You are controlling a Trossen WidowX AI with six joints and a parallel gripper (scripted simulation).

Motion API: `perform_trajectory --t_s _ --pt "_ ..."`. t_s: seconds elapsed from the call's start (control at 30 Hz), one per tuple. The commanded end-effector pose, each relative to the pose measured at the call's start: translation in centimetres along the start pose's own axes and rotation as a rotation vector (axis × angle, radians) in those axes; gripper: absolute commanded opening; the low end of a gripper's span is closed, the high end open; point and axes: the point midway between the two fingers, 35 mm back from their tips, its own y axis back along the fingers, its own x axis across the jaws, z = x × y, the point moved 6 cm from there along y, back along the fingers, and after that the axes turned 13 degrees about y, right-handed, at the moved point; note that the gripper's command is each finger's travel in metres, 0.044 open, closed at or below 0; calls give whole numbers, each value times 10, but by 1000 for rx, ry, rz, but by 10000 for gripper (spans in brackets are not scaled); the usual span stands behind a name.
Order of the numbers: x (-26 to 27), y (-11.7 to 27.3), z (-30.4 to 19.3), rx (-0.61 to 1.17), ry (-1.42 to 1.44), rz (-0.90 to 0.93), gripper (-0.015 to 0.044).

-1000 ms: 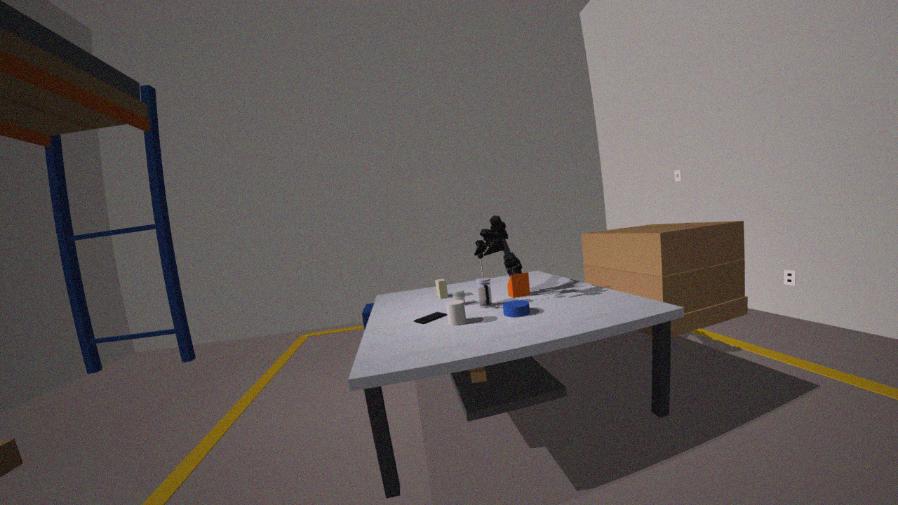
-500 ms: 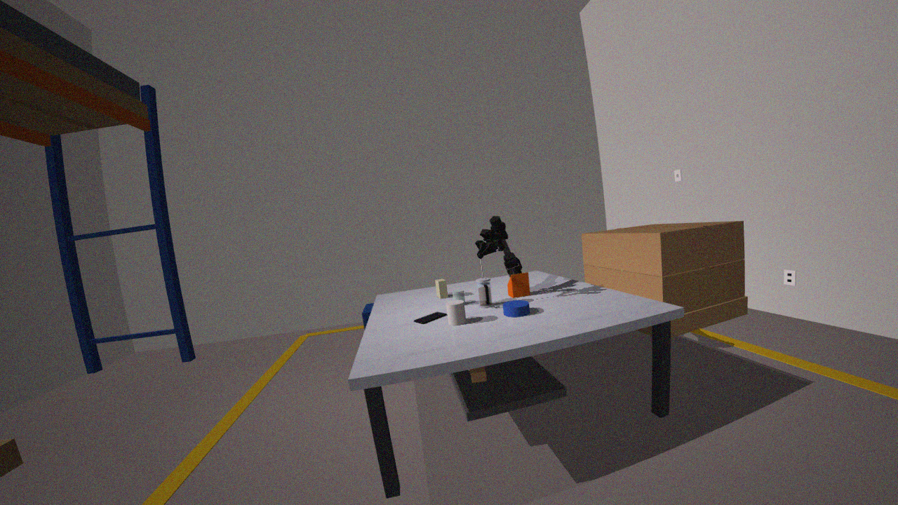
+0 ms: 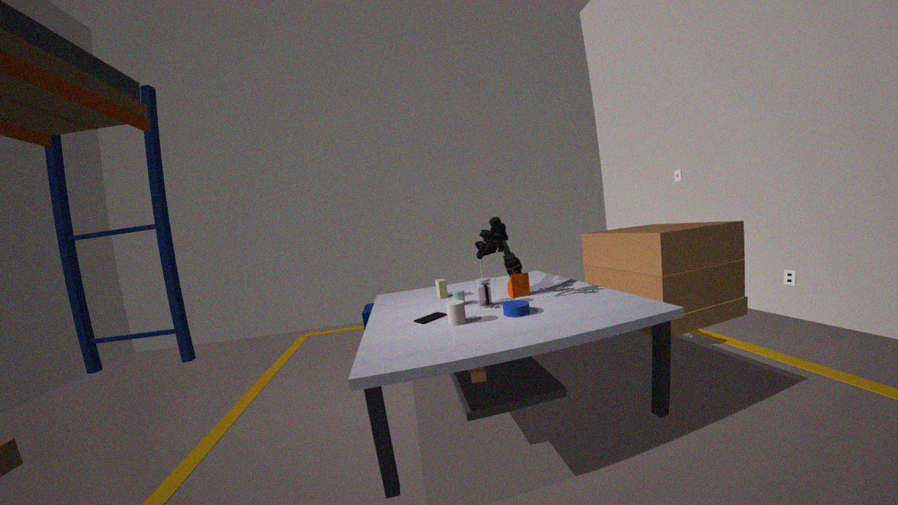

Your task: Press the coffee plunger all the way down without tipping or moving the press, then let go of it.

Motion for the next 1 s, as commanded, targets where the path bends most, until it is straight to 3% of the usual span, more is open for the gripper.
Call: perform_trajectory --t_s 0.0,0.97 --pt "4 -7 -11 21 9 8 128" --pt "14 -36 -47 21 9 10 128"
